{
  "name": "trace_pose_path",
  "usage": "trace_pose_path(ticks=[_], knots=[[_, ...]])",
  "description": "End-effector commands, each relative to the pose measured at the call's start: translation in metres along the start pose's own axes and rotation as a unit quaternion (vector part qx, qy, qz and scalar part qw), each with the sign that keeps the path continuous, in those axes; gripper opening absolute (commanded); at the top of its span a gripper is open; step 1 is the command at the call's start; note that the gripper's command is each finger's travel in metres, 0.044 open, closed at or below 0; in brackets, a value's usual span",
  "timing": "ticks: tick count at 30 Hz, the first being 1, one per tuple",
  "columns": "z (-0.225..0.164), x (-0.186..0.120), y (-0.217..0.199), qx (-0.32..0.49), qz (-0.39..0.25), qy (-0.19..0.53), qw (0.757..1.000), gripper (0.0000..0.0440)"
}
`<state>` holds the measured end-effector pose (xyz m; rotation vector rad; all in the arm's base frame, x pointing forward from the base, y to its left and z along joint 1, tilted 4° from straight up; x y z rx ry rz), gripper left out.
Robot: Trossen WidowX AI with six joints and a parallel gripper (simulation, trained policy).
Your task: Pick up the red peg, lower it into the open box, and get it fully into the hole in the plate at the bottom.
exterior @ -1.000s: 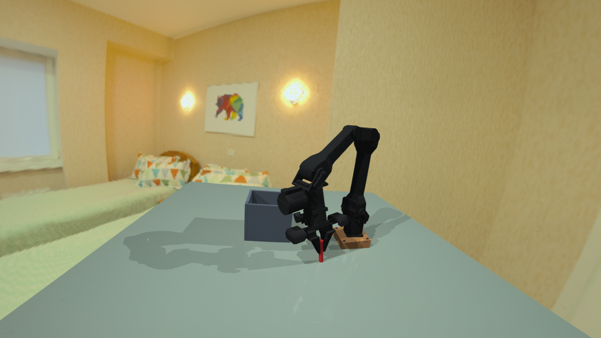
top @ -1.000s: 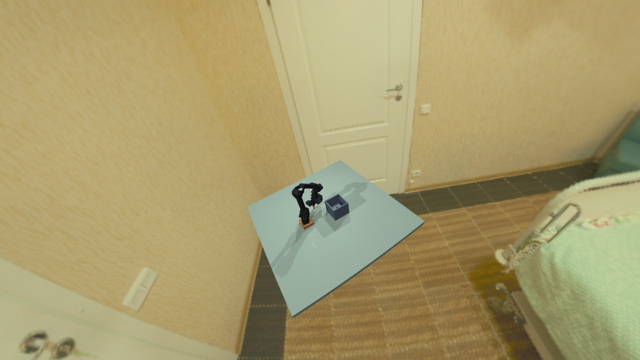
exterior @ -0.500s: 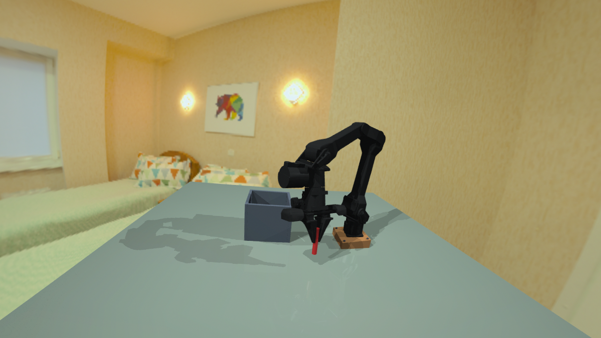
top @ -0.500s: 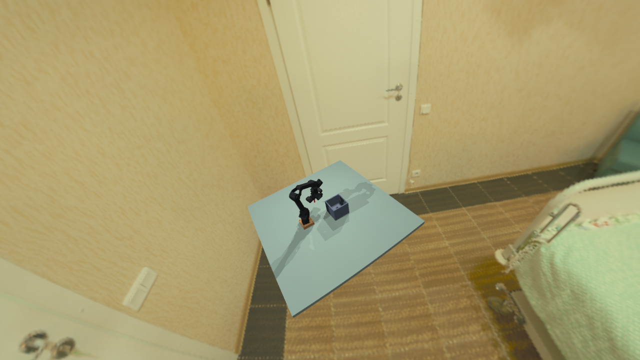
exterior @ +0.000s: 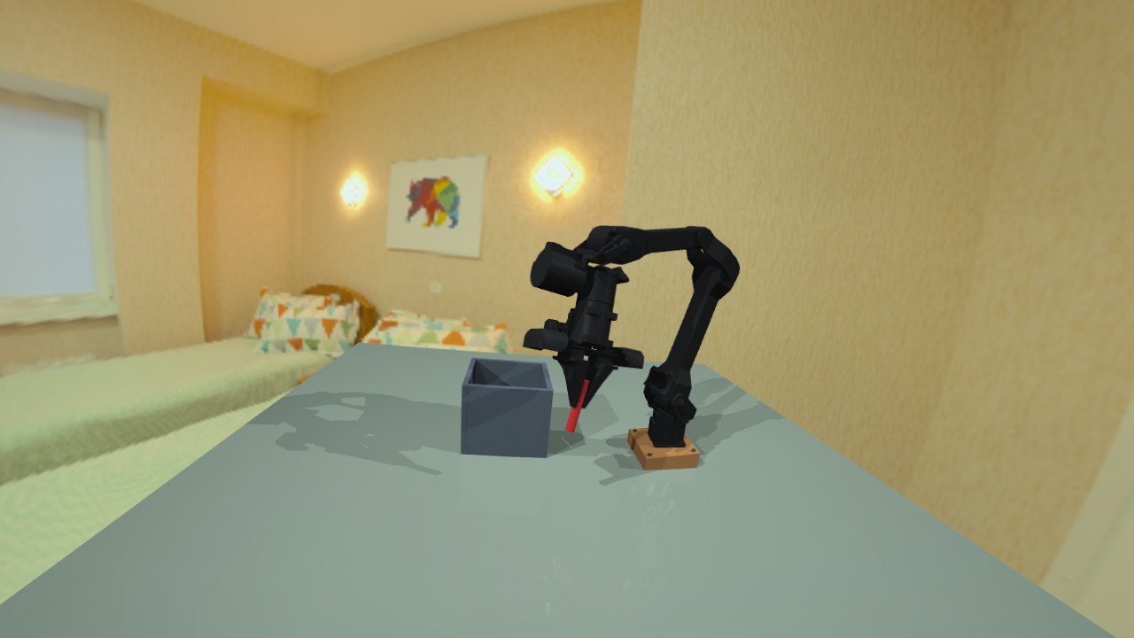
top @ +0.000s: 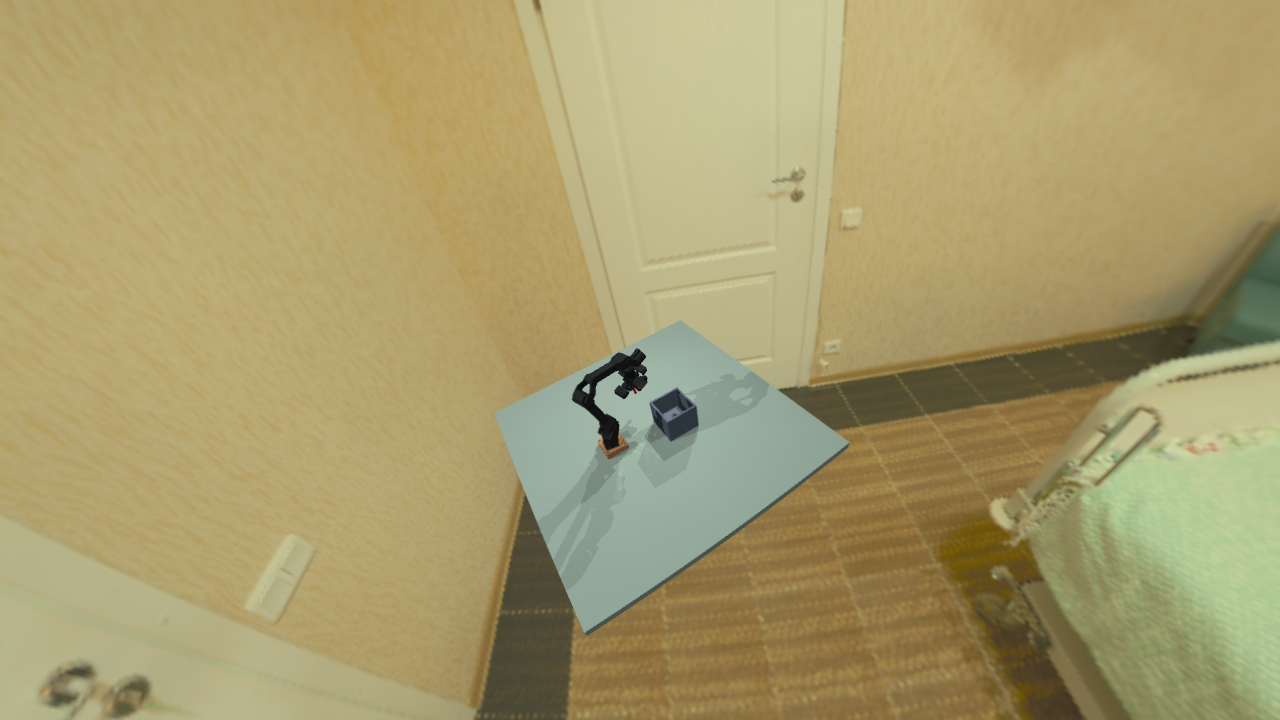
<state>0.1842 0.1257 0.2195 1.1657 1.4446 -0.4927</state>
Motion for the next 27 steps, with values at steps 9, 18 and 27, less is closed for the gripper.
trace_pose_path(ticks=[9,18,27], knots=[[0.029,-0.049,0.011,0.008,0.051,-0.067,0.996,0.0000],[0.060,-0.064,0.012,0.038,0.045,-0.113,0.992,0.0000],[0.091,-0.067,0.013,0.069,0.024,-0.133,0.988,0.0000]])
Point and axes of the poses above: the point midway between the two fingers, 35 mm back from their tips, its own x axis out along the fingers, its own y axis across the jaws, z = x × y, the point moved 4 cm from there along -x, back along the fingers, and after that the axes turned 1 degree about x, right-handed, at the moved point
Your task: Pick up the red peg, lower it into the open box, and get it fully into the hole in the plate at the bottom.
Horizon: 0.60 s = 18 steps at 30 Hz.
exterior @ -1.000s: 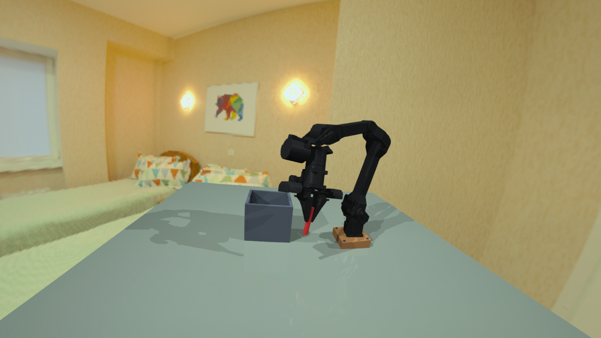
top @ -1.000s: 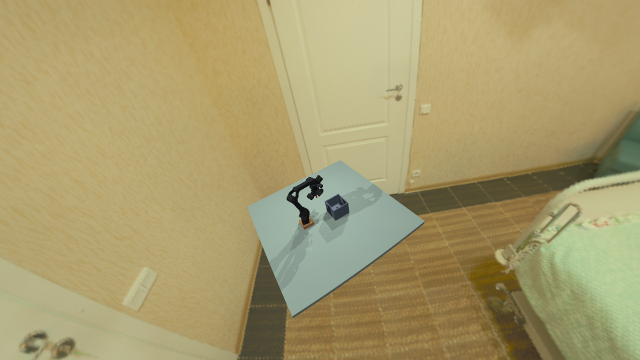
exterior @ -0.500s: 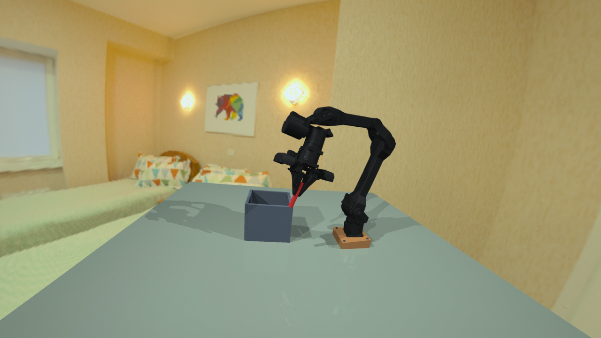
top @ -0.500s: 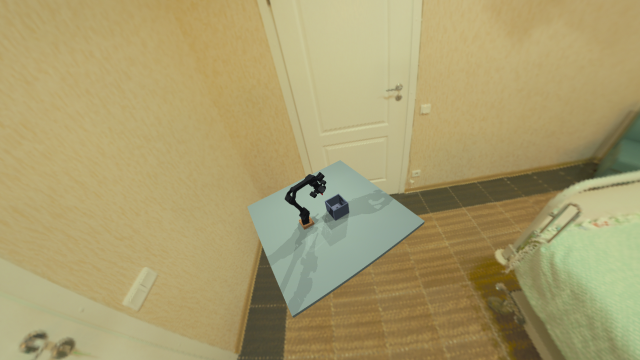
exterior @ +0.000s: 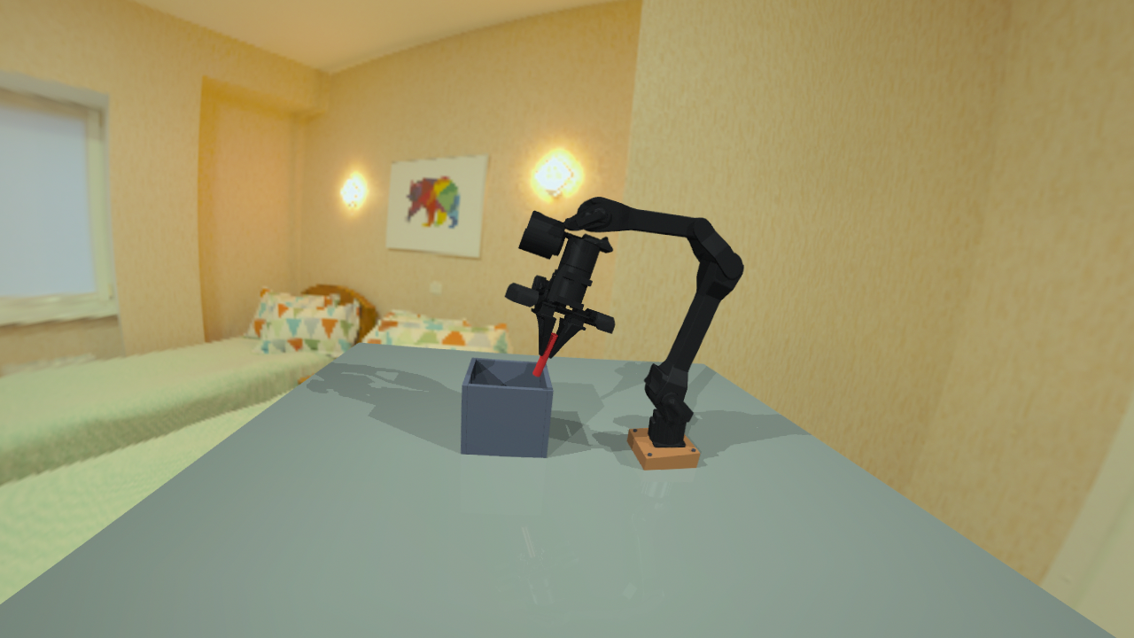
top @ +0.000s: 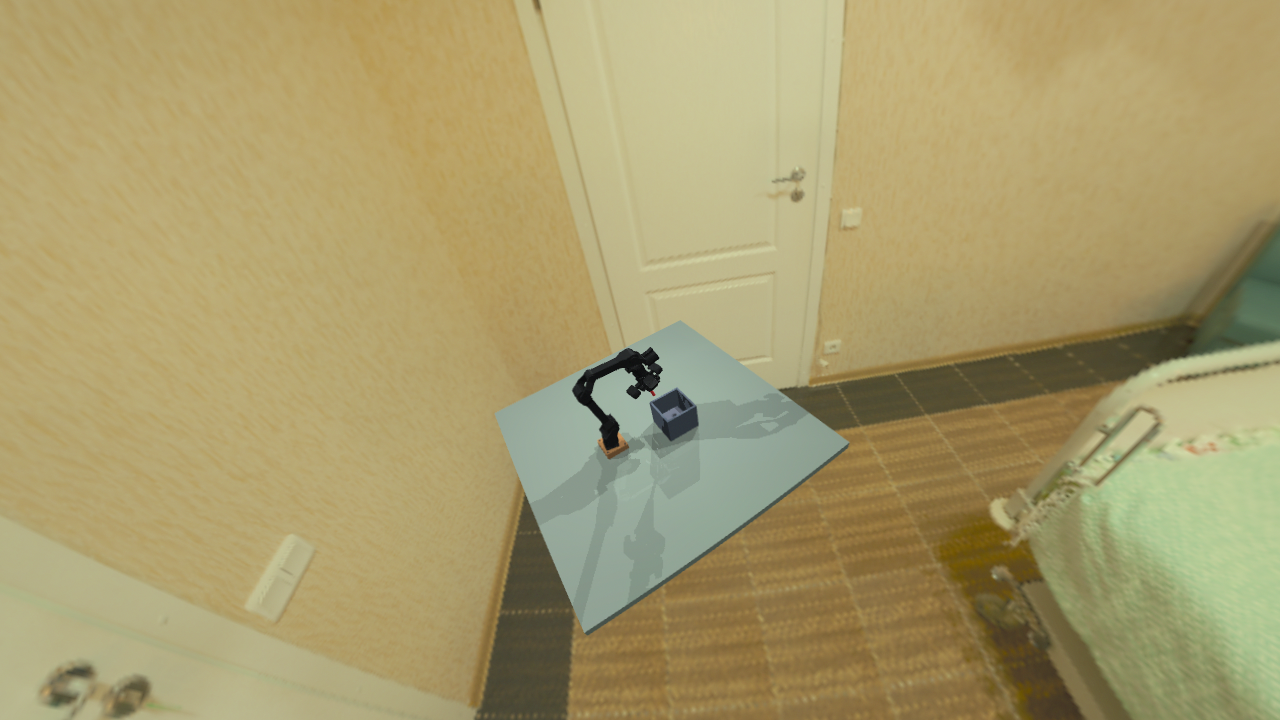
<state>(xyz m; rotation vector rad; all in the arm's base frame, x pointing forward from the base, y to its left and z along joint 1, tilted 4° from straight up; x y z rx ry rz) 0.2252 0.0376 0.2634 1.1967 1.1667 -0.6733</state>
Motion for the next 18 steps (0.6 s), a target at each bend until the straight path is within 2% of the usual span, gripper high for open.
trace_pose_path(ticks=[1,18], knots=[[0.011,0.002,0.002,0.007,-0.009,-0.007,1.000,0.0000],[0.059,0.022,0.012,0.038,-0.043,-0.009,0.998,0.0000]])
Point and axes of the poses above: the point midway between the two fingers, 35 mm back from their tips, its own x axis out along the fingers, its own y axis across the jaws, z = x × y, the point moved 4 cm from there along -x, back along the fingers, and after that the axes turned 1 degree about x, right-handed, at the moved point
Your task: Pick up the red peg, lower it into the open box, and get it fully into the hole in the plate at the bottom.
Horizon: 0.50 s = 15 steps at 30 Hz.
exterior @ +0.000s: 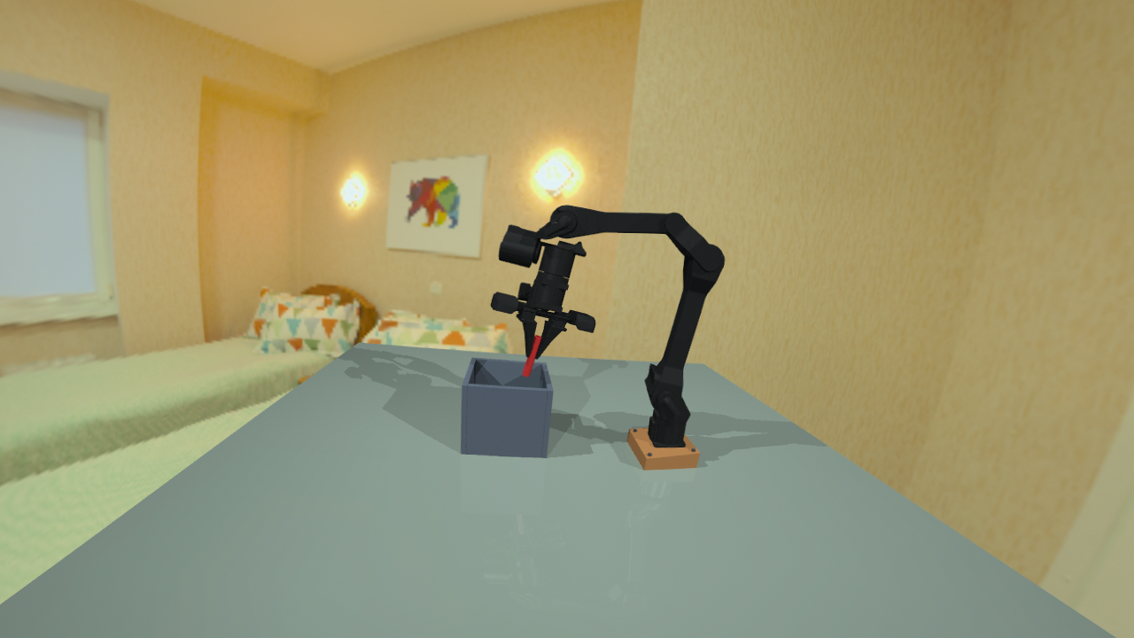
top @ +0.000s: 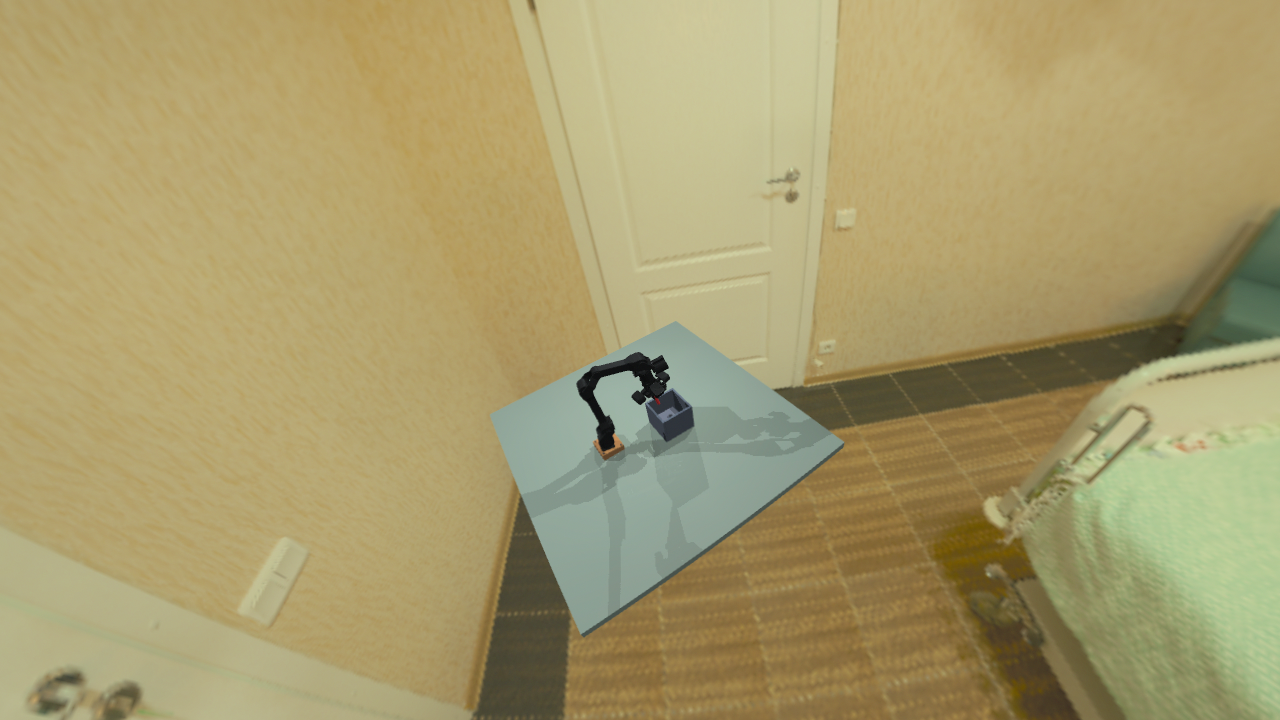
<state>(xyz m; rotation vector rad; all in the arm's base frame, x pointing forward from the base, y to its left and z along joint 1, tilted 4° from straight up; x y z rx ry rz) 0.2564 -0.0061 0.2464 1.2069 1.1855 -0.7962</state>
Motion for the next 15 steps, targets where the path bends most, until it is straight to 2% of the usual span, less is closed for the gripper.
trace_pose_path(ticks=[1,15], knots=[[0.009,0.005,0.004,0.001,-0.004,0.003,1.000,0.0000],[0.036,0.043,0.012,0.005,-0.028,0.022,0.999,0.0000]])
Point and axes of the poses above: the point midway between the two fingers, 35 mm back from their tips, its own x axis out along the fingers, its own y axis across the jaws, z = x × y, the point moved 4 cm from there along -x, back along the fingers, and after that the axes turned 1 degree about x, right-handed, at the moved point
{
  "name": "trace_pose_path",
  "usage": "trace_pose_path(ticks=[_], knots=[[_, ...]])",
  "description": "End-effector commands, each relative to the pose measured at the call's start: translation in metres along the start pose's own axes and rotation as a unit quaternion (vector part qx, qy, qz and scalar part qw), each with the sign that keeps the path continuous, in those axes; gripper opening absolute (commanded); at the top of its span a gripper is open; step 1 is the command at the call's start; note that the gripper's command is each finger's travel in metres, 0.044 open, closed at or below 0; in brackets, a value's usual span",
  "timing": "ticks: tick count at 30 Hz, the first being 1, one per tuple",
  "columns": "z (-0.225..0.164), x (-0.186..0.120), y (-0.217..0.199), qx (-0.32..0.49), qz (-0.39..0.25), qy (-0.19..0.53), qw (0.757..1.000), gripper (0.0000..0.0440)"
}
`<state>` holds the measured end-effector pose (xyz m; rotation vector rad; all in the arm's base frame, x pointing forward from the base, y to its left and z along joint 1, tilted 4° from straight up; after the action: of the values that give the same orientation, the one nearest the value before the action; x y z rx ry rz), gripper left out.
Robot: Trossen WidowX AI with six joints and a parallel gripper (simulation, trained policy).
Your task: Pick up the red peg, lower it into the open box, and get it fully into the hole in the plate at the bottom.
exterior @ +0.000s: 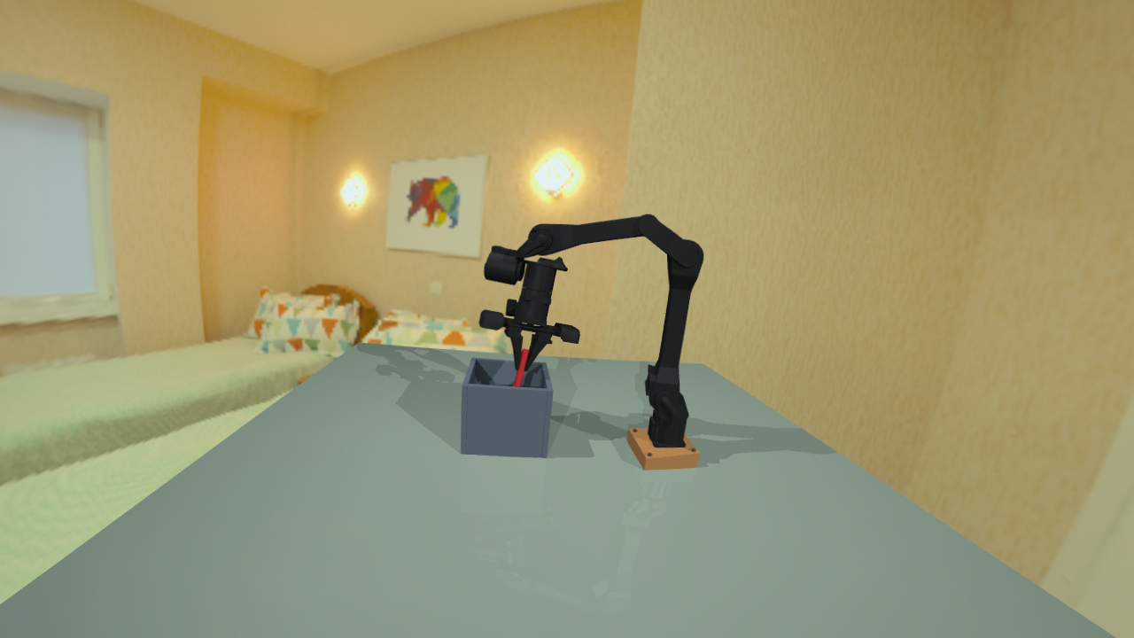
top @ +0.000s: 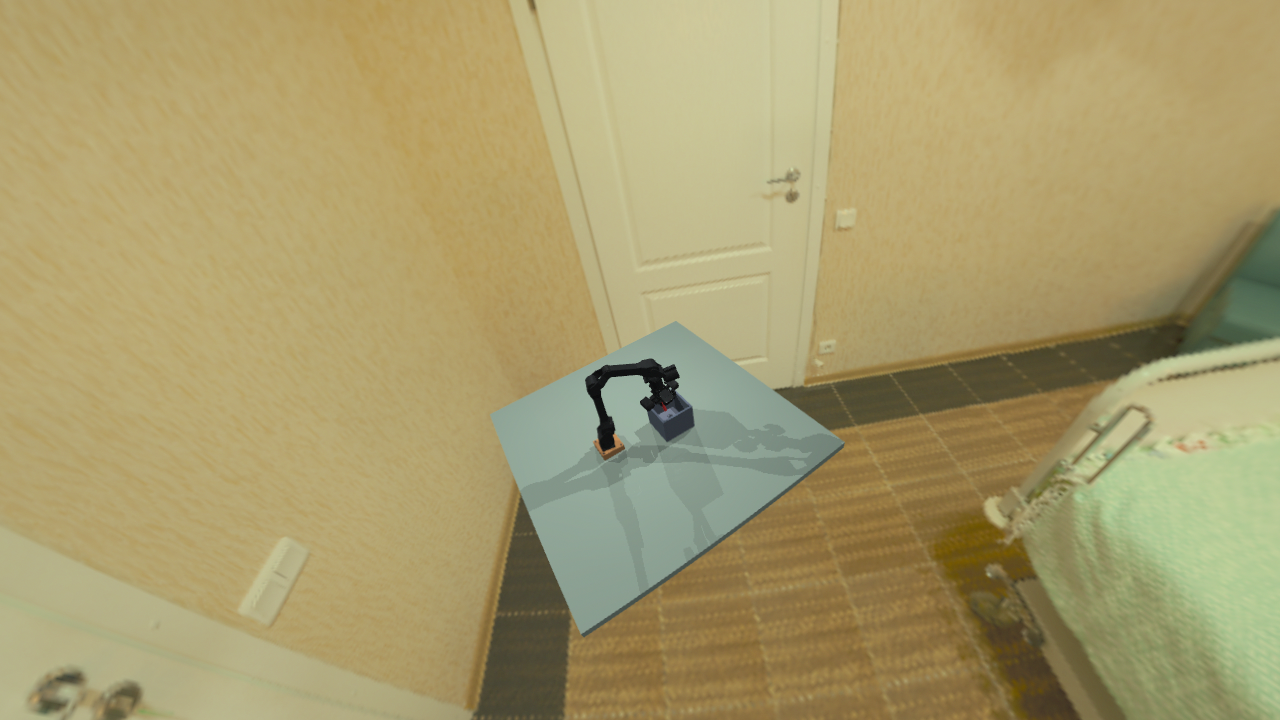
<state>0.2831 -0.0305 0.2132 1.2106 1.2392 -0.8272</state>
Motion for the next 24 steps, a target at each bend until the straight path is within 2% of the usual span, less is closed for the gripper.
trace_pose_path(ticks=[1,24], knots=[[0.005,0.010,0.002,-0.004,-0.005,0.008,1.000,0.0000],[0.015,0.071,0.015,-0.047,-0.020,0.045,0.998,0.0006]])
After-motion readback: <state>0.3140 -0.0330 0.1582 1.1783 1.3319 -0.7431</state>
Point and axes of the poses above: the point midway between the two fingers, 35 mm back from their tips, its own x axis out along the fingers, its own y axis across the jaws, z = x × y, the point moved 4 cm from there along -x, back along the fingers, and after that the axes turned 1 degree about x, right-handed, at the moved point
